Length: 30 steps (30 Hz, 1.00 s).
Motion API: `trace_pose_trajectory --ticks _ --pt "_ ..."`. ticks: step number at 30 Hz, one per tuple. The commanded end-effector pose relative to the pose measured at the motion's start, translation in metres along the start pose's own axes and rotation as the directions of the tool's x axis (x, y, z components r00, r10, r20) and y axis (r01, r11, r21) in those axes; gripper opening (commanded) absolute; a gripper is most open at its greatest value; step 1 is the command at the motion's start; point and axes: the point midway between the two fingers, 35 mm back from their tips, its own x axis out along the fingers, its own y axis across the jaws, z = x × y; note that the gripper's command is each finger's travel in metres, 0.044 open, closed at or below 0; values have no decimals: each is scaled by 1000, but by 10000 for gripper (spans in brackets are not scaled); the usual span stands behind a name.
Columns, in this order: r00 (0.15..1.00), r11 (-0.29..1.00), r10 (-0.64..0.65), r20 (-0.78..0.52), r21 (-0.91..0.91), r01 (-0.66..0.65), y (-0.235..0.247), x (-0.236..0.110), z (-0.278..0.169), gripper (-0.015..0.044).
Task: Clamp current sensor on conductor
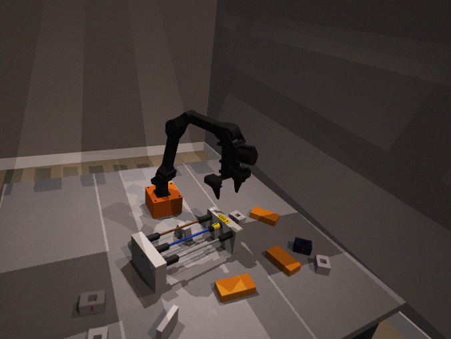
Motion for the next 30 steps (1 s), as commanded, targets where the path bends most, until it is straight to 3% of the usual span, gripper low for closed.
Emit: trace_pose_trajectory --ticks 1,19,25,30 --pt "997 999 -34 -75 -10 33 7 -1 -8 440" --pt "997 999 -34 -75 -10 33 7 -1 -8 440" --pt "999 999 -13 -34 -33 12 -24 12 -22 288" --pt "1000 998 2 15 -62 -1 -55 30 -44 288"
